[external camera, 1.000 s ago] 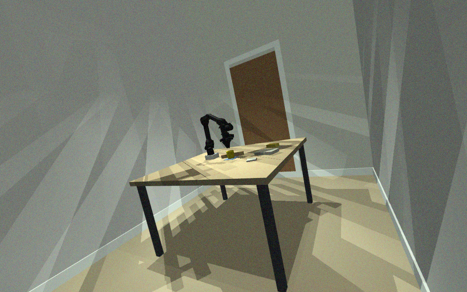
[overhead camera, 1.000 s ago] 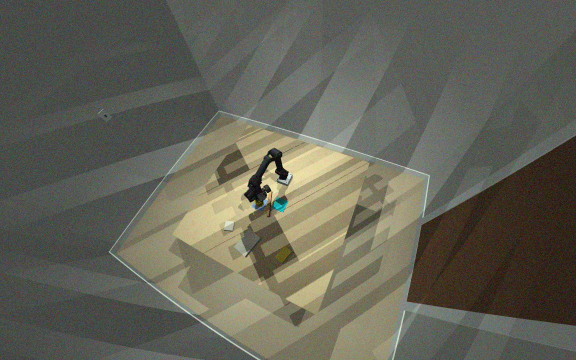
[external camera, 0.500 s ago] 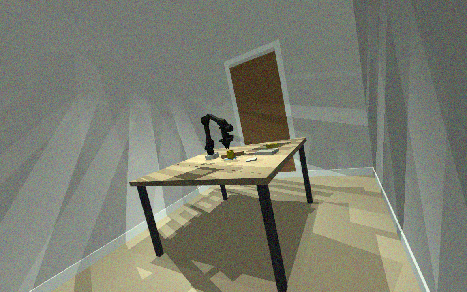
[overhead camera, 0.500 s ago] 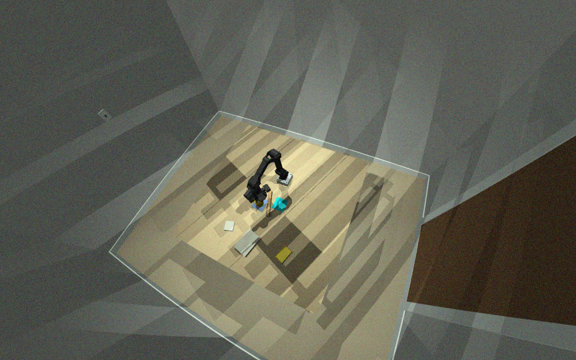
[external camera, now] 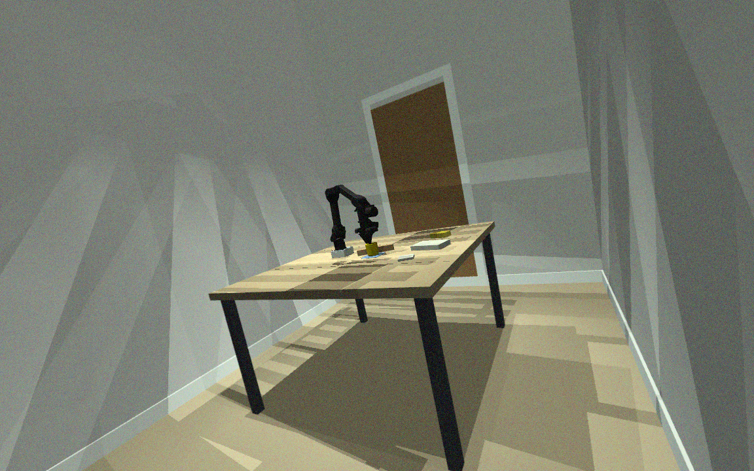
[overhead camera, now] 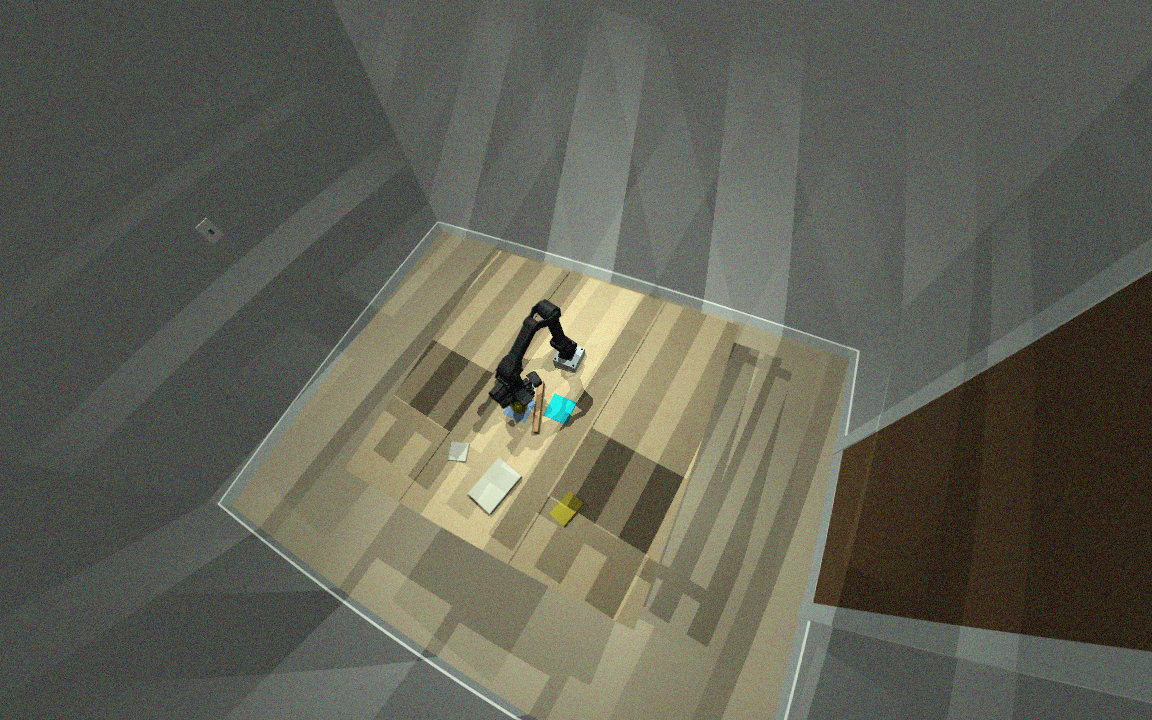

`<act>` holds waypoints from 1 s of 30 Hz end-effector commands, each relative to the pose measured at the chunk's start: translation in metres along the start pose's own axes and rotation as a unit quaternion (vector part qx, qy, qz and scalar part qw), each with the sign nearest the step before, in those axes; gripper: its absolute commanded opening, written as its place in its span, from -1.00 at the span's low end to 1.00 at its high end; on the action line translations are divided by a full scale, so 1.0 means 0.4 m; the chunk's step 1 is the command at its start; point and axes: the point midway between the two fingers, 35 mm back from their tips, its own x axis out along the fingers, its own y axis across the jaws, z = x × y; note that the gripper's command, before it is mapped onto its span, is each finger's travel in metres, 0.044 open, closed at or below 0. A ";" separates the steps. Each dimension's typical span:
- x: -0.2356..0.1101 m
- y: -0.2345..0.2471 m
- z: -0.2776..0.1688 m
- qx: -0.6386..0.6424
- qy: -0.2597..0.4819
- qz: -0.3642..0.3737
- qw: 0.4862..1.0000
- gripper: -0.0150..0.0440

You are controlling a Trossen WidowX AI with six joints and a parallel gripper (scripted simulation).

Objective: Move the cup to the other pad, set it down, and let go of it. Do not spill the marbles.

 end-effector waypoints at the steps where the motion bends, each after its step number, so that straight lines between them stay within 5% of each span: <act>1: 0.018 0.001 0.002 -0.003 -0.003 0.001 1.000 0.07; 20: 0.081 0.005 0.001 -0.003 -0.003 0.001 1.000 0.07; 30: 0.077 0.006 -0.001 0.000 0.000 0.001 1.000 -0.15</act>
